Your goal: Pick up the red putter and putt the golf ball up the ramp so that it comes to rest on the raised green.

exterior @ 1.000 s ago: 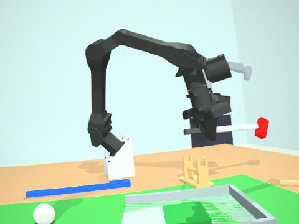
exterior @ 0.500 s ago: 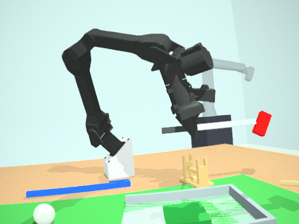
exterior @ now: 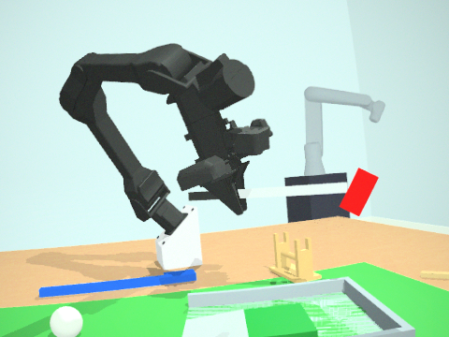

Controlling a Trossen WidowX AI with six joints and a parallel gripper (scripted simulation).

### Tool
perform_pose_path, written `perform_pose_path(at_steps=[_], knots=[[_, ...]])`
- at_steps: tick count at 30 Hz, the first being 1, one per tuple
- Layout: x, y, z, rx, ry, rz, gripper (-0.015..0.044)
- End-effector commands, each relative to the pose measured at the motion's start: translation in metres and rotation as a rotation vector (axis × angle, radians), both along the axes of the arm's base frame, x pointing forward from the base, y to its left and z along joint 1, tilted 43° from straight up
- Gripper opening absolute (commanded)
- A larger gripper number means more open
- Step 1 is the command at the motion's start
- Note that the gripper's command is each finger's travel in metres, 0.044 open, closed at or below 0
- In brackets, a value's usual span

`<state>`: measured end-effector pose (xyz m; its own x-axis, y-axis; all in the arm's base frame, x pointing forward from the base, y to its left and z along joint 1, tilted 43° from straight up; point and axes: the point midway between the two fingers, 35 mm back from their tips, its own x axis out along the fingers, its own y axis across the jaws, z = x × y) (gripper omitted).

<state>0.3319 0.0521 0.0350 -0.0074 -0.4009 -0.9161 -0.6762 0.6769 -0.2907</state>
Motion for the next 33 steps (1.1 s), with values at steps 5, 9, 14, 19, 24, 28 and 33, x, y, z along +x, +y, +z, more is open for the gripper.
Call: perform_pose_path(at_steps=[5,9,14,19,24,28,33], knots=[[-0.005,-0.039,0.038,0.009,-0.098,-0.176,0.0000],[-0.011,-0.061,0.057,0.012,-0.148,-0.272,0.0000],[-0.022,-0.087,0.080,0.013,-0.211,-0.392,0.0000],[-0.036,-0.111,0.101,0.011,-0.275,-0.511,0.0000],[-0.055,-0.133,0.121,0.006,-0.339,-0.630,0.0000],[-0.071,-0.149,0.135,0.001,-0.392,-0.725,0.0000],[-0.095,-0.167,0.153,-0.009,-0.458,-0.843,0.0000]])
